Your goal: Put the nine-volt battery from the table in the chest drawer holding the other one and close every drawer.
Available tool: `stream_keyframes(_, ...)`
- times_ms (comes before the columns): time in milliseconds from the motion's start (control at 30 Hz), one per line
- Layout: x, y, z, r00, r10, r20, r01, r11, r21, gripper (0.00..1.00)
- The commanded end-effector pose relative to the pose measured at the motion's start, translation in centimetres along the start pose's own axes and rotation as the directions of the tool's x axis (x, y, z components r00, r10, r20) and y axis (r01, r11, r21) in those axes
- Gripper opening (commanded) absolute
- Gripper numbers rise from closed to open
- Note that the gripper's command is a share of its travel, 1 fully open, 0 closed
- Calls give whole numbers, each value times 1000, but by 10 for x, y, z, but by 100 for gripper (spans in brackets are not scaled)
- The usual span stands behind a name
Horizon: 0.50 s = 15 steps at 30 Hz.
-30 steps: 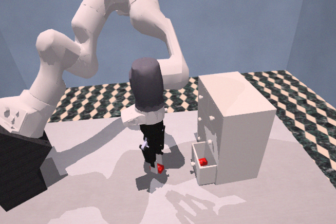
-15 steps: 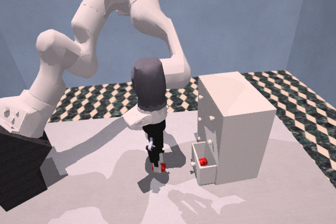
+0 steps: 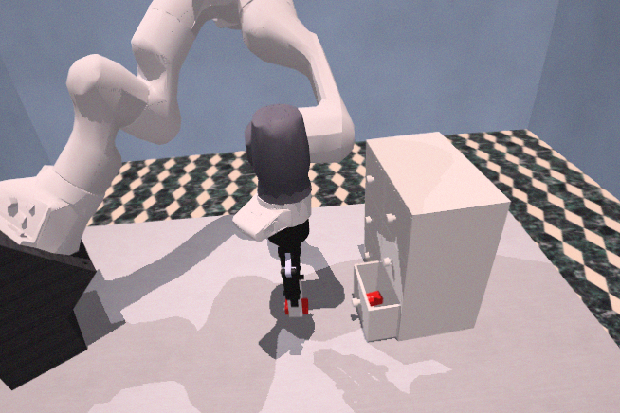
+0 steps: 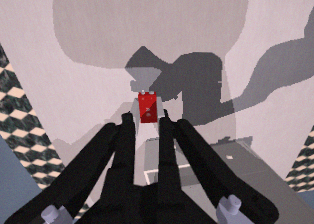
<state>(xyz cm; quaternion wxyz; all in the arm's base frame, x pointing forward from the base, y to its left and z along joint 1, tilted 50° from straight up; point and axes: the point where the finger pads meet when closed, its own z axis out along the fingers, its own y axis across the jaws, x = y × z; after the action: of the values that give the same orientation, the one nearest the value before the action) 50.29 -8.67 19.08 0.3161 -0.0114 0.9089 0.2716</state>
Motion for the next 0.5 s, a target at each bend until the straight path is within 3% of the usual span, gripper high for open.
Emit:
stream_keyframes(0, -3, -1, -1, 990, -141, 13, 141, 990, 2, 14)
stream_keyframes(167, -3, -1, -4, 990, -142, 13, 142, 990, 2, 14)
stream_keyframes(467, -3, -1, -26, 990, -142, 13, 142, 990, 2, 14)
